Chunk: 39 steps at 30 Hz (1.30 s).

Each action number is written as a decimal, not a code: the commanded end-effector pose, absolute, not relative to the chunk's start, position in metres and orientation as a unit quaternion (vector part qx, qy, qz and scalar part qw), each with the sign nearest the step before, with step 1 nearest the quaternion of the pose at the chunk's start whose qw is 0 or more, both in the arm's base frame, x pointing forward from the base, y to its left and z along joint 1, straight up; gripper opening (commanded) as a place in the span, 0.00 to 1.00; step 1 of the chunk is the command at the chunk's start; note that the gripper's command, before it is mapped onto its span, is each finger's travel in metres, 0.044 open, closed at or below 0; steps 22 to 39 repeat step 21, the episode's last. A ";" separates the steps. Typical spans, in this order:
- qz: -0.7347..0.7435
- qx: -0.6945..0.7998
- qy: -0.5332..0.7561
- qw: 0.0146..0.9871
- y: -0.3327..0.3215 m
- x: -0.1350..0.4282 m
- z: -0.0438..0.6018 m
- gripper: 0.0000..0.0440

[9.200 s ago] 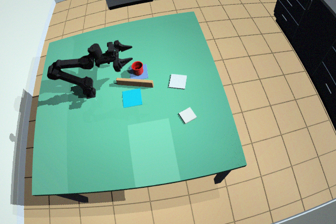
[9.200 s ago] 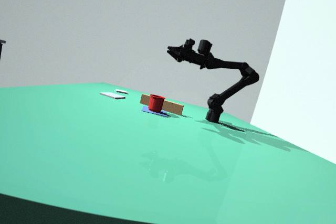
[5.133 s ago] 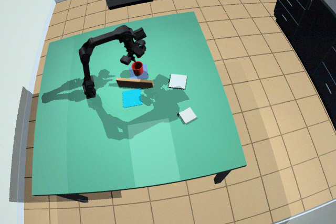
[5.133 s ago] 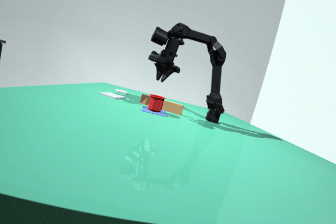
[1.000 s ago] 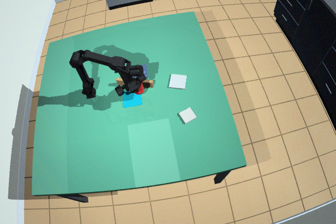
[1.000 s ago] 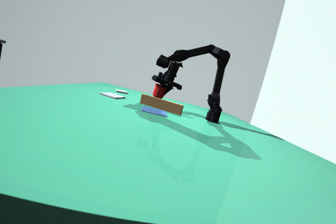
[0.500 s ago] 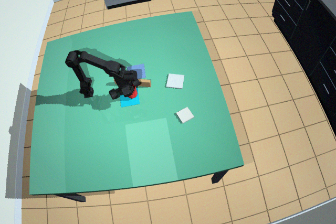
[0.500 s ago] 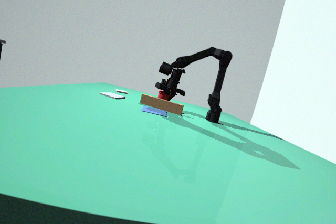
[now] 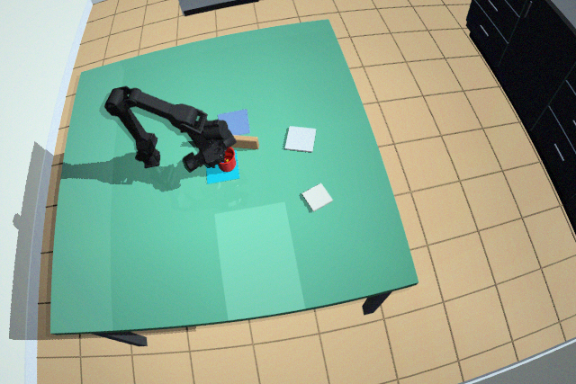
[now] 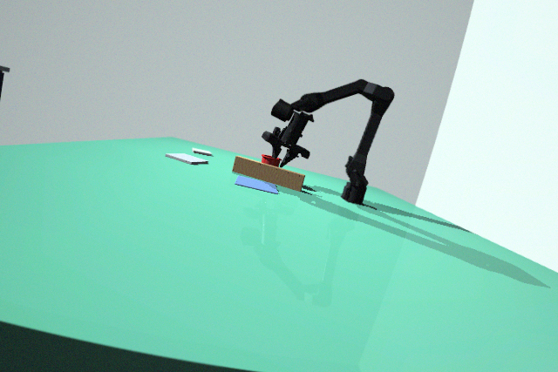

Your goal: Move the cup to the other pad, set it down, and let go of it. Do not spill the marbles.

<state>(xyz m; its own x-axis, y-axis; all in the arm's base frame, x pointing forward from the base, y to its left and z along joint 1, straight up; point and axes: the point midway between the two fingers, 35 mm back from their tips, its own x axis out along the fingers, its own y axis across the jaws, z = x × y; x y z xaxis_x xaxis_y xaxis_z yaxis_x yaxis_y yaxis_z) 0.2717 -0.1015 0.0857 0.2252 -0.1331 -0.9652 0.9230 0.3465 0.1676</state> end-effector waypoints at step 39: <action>-0.377 0.442 0.417 0.699 -0.109 0.257 0.138 0.75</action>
